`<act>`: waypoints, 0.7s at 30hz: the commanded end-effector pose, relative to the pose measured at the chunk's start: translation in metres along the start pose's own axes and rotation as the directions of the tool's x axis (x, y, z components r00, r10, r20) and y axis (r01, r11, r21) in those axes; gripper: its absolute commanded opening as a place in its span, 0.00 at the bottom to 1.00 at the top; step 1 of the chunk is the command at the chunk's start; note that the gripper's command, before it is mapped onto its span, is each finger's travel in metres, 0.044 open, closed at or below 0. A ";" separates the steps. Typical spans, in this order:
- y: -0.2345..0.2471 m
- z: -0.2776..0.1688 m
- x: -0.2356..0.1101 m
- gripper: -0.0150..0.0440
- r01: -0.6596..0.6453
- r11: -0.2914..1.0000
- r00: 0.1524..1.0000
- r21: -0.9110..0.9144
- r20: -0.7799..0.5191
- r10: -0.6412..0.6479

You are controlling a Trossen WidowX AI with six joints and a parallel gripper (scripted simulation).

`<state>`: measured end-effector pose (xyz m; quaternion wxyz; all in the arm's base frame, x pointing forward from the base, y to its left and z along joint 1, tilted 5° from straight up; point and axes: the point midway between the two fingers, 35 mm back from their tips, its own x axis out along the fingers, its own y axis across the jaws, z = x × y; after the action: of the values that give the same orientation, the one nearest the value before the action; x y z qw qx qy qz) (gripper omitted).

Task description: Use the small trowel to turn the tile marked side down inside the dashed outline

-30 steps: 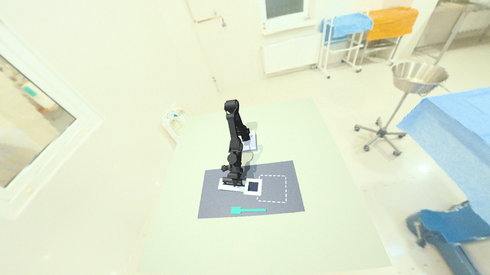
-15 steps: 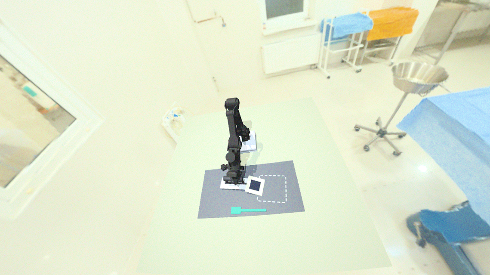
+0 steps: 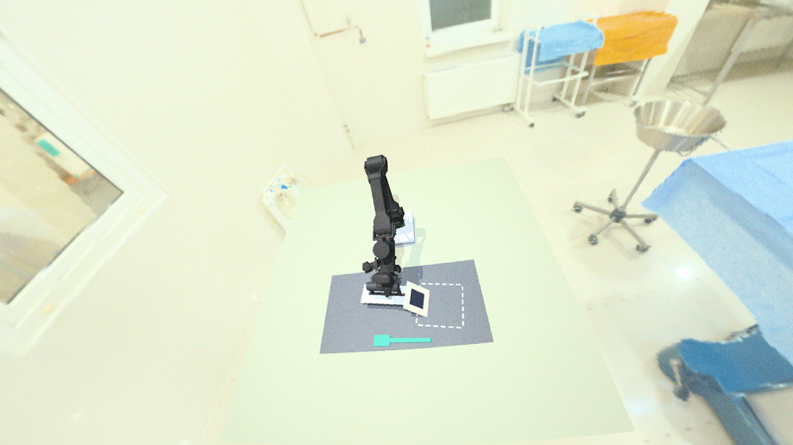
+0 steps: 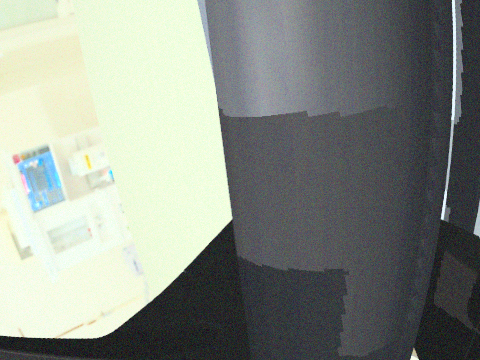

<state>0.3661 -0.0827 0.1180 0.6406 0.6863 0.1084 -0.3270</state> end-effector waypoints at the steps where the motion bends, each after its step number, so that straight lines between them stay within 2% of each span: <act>1: 0.015 -0.017 -0.009 0.25 -0.032 0.999 0.999 0.006 -0.009 0.032; 13: 0.014 -0.058 -0.008 0.25 -0.031 0.999 0.999 0.009 -0.011 0.031; 21: 0.014 -0.059 -0.007 0.25 -0.031 0.999 0.999 0.009 -0.011 0.031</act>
<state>0.3833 -0.0279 0.1266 0.6417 0.6897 0.1070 -0.3180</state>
